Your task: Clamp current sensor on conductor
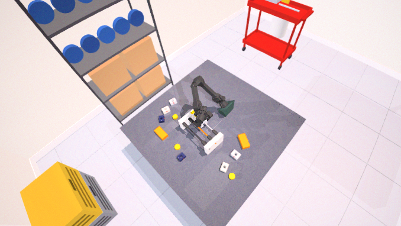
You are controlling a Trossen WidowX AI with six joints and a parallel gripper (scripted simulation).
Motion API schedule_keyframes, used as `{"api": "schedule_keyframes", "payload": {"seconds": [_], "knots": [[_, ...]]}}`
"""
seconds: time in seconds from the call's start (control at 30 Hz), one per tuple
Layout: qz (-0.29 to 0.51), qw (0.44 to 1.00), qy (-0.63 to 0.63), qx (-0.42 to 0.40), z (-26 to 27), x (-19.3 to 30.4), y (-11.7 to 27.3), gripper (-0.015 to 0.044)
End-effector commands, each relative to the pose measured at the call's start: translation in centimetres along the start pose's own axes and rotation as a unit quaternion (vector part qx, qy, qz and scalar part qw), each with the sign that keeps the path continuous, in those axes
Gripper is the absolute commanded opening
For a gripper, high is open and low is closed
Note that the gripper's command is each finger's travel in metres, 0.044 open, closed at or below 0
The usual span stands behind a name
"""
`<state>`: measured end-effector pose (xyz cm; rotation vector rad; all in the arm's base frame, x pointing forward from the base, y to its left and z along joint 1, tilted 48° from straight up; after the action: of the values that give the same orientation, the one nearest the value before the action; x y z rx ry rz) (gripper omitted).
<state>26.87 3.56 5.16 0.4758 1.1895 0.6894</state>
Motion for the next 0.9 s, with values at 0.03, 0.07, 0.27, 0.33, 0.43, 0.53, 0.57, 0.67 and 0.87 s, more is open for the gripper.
{"api": "schedule_keyframes", "payload": {"seconds": [0.03, 0.07, 0.27, 0.33, 0.43, 0.53, 0.57, 0.67, 0.87], "knots": [[0.000, 1.000, -0.001, -0.001, 0.03, 0.02, 0.04, 0.0000], [0.000, 1.000, -0.001, -0.001, 0.03, 0.02, 0.04, 0.0000], [0.000, 1.000, -0.001, -0.001, 0.03, 0.02, 0.04, 0.0000], [0.000, 1.000, -0.001, -0.001, 0.03, 0.02, 0.04, 0.0000], [0.000, 1.000, -0.001, -0.001, 0.03, 0.02, 0.04, 0.0000], [0.000, 1.000, -0.001, -0.001, 0.03, 0.02, 0.04, 0.0000], [0.000, 1.000, -0.001, -0.001, 0.03, 0.02, 0.04, 0.0000], [0.000, 1.000, -0.001, -0.001, 0.03, 0.02, 0.04, 0.0000], [0.001, 1.000, 0.001, -0.006, 0.01, 0.01, 0.14, 0.0000]]}}
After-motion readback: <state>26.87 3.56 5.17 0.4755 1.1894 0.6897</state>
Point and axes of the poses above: the point midway between the two fingers, 35 mm back from their tips, its own y axis back along the fingers, its own z axis across the jaws, x = y × z, the point moved 1 cm from there along y, back along the fingers, and after that the axes turned 12 degrees about -y, right-handed, at the moved point
